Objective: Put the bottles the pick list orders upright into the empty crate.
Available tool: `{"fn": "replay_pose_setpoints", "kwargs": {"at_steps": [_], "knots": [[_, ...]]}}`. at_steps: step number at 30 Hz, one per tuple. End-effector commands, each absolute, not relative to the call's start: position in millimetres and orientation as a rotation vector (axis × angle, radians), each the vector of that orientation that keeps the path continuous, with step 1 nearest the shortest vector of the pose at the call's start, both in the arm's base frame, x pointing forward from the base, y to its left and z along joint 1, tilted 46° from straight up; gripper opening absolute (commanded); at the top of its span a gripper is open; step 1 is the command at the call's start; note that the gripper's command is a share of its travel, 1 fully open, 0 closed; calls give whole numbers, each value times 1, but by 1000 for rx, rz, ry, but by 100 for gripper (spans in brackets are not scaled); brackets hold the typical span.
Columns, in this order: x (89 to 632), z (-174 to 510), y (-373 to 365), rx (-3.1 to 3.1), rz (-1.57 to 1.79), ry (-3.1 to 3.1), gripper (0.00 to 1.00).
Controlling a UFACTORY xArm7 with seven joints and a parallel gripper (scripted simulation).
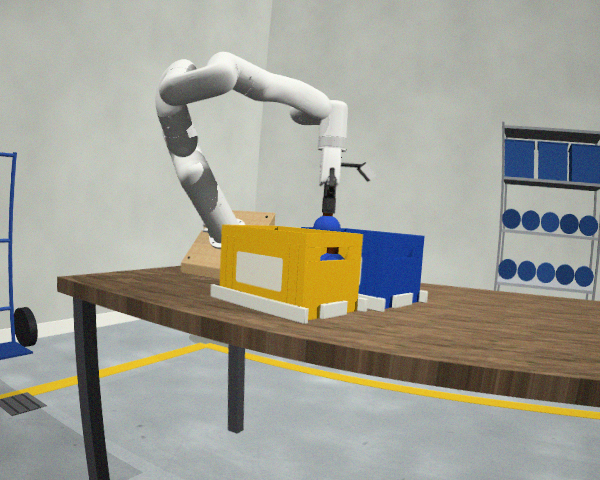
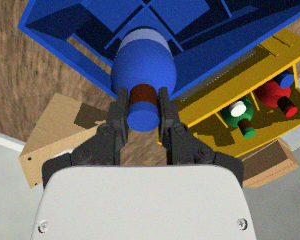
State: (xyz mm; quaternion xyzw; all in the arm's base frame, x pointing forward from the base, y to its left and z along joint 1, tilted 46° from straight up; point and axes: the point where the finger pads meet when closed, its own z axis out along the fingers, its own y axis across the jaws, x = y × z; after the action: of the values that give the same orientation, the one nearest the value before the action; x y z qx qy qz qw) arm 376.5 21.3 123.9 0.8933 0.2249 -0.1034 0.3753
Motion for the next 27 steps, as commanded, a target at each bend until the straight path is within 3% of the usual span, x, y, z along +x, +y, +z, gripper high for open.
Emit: {"fn": "replay_pose_setpoints", "kwargs": {"at_steps": [1,27], "knots": [[378,122,21,2287,-258,579,0],[377,106,4,2287,-258,579,0]]}}
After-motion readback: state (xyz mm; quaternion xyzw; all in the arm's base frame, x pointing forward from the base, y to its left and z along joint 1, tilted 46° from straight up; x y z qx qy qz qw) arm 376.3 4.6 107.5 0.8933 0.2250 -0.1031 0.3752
